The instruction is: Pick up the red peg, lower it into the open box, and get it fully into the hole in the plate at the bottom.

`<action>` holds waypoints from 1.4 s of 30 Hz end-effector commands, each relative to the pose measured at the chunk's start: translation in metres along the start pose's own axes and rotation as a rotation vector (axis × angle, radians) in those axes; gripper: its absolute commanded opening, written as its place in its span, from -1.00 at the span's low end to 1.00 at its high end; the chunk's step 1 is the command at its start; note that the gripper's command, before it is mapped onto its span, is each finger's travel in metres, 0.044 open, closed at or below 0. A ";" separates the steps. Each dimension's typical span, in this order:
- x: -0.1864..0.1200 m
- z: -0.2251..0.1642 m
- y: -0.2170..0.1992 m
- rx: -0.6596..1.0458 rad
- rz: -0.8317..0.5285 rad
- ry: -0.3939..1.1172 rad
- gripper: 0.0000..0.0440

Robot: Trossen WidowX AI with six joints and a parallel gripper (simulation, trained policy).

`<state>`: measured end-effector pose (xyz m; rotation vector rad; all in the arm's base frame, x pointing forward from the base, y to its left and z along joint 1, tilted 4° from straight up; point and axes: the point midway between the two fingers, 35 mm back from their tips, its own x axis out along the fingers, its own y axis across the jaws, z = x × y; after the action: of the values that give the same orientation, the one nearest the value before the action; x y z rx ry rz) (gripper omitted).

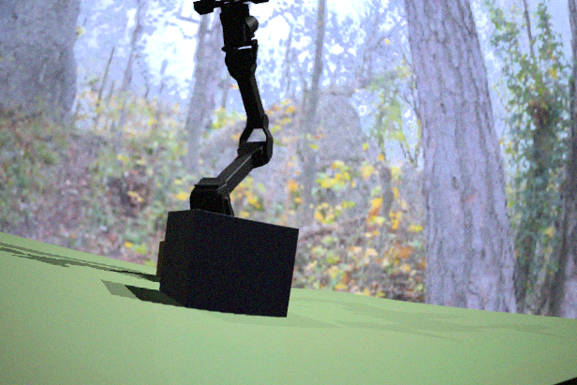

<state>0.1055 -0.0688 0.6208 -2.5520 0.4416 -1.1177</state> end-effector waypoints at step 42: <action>-0.017 0.149 0.066 1.252 0.594 -0.331 1.00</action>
<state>0.1887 -0.0984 0.5007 -1.4170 0.2342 -0.4907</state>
